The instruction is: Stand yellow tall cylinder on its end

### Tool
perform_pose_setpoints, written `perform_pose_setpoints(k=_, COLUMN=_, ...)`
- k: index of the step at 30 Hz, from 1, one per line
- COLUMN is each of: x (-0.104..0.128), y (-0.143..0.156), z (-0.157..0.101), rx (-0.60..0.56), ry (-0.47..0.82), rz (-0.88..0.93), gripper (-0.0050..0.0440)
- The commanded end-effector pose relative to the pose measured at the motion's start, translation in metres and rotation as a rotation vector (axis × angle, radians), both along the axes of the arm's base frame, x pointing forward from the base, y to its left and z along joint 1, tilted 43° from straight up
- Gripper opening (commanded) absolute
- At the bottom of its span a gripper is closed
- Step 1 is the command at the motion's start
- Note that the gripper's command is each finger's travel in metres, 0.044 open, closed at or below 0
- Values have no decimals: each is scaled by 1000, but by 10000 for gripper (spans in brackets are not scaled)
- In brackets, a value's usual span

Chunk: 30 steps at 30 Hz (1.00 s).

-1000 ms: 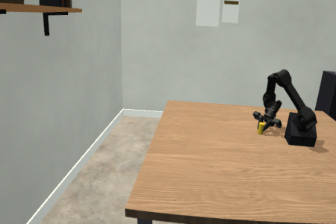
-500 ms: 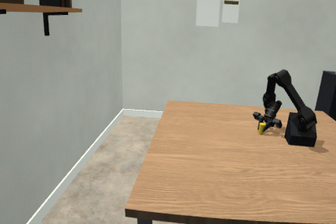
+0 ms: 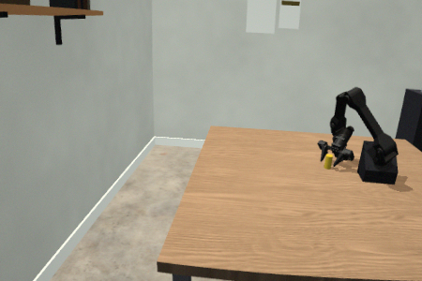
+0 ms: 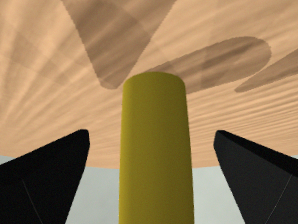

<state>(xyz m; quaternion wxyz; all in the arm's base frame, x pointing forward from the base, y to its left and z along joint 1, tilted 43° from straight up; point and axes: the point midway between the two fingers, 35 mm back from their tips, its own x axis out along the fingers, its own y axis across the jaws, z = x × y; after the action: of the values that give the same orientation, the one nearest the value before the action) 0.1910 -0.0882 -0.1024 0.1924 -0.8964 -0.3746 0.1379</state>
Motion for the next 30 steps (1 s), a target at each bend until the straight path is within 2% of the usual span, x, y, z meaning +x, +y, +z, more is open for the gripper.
perform_pose_setpoints(k=1, x=0, y=-2, z=0, rx=-8, ry=-2, rz=-3, gripper=440)
perform_pose_setpoints(k=15, x=0, y=-3, z=1, rx=-10, ry=-3, rz=-3, gripper=440)
perform_pose_setpoints(k=23, x=-4, y=-18, z=7, rx=-37, ry=-15, rz=-2, gripper=440)
perform_pose_setpoints(k=30, x=-23, y=-47, z=25, rx=-40, ry=-12, rz=-2, gripper=440)
